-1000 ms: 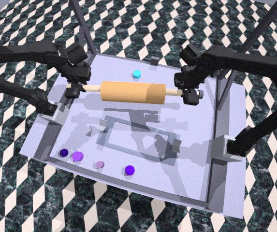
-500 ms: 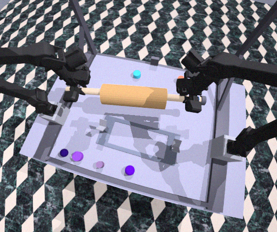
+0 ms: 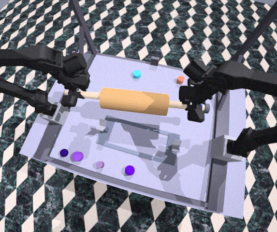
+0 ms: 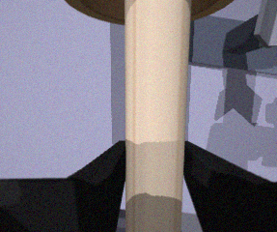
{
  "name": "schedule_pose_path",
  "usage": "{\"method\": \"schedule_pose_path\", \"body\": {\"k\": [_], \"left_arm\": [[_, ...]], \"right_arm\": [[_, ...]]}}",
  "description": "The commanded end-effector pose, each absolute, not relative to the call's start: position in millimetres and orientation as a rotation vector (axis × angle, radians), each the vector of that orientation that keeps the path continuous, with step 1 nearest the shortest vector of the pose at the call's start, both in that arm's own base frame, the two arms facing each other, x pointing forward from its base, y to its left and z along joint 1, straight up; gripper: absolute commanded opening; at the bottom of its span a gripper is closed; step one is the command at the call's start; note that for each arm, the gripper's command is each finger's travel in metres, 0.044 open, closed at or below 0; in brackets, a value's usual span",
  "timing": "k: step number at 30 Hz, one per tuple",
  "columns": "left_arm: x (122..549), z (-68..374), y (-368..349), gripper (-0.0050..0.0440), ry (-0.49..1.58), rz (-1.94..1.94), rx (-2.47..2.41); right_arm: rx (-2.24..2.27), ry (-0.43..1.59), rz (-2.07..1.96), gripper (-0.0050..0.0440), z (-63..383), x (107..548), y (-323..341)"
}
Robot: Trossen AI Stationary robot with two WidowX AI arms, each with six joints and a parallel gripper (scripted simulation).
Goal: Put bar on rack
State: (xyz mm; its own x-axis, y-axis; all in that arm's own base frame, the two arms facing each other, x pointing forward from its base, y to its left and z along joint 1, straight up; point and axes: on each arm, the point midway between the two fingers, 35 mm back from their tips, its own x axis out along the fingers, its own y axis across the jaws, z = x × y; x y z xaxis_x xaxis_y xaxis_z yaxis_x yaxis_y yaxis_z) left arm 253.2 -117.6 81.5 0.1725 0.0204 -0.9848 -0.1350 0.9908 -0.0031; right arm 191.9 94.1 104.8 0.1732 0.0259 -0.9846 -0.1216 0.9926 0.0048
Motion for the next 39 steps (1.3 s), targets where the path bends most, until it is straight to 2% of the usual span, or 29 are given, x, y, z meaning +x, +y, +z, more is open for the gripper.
{"method": "schedule_pose_path", "body": {"k": [1, 39], "left_arm": [[250, 96, -109, 0.0050, 1.364, 0.077, -0.103], [222, 115, -22, 0.0050, 1.361, 0.029, -0.043]], "right_arm": [[-0.060, 1.358, 0.116, 0.0050, 119, 198, 90], [-0.019, 1.364, 0.045, 0.0050, 139, 223, 37]]}}
